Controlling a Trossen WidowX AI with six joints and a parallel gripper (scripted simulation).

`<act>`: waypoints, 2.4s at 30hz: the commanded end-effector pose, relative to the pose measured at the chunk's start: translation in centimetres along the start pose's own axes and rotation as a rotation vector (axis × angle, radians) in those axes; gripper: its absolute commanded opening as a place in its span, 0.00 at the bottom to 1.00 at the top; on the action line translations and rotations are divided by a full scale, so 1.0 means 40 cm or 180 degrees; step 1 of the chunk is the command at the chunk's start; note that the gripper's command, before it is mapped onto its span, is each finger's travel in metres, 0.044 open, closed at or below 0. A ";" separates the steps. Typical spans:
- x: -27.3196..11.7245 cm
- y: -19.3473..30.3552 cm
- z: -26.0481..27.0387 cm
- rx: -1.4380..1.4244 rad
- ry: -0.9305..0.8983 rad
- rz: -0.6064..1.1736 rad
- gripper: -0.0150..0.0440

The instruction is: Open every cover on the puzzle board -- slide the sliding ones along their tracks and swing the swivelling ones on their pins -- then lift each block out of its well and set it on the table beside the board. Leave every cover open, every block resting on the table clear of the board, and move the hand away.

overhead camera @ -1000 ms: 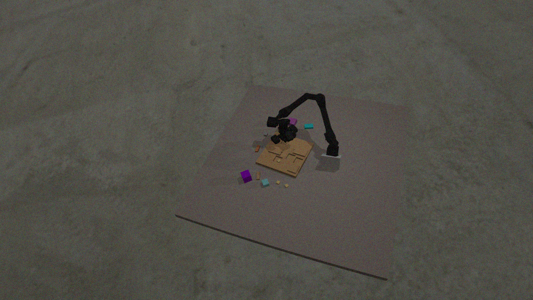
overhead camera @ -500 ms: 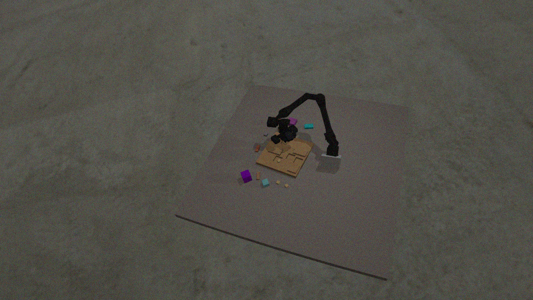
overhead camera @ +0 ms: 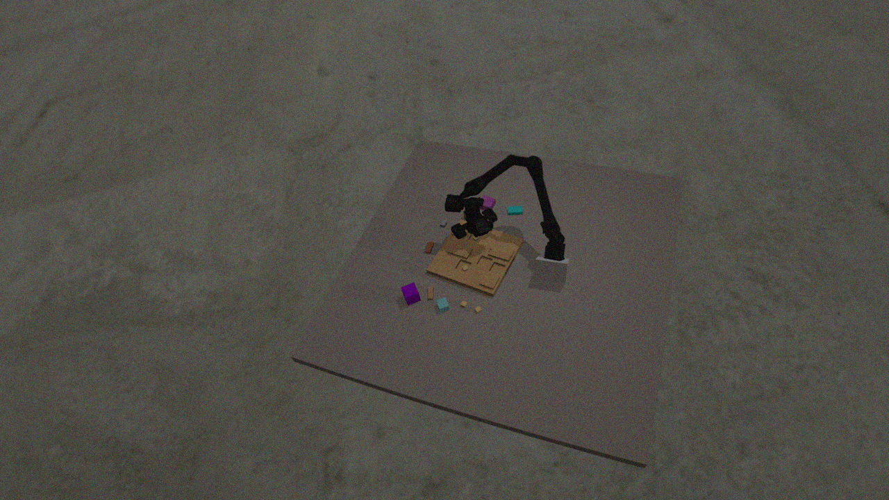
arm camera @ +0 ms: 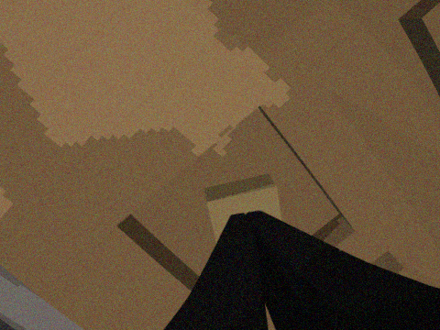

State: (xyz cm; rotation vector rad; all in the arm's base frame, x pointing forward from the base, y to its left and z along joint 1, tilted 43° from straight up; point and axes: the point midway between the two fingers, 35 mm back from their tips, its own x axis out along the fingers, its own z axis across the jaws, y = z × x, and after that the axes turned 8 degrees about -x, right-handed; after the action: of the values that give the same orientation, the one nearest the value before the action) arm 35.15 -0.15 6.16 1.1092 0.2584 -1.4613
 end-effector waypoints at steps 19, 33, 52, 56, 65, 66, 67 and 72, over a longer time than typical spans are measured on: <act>-0.043 0.003 -0.004 0.1726 0.0002 -0.0003 0.50; -0.084 0.004 -0.006 0.2907 0.0000 -0.0005 0.50; -0.141 0.003 -0.004 0.4508 -0.0005 -0.0002 0.50; -0.148 0.003 -0.004 0.4718 -0.0005 -0.0001 0.50; -0.142 0.003 -0.004 0.4718 -0.0005 -0.0001 0.50; -0.138 0.003 -0.004 0.4718 -0.0005 -0.0001 0.50; -0.133 0.004 -0.004 0.4718 -0.0005 -0.0001 0.50; -0.101 0.004 -0.004 0.4718 -0.0005 0.0000 0.50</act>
State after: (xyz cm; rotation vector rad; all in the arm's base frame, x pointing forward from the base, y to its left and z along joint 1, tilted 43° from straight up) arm 34.67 3.40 9.97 2.2296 -1.0006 -1.5696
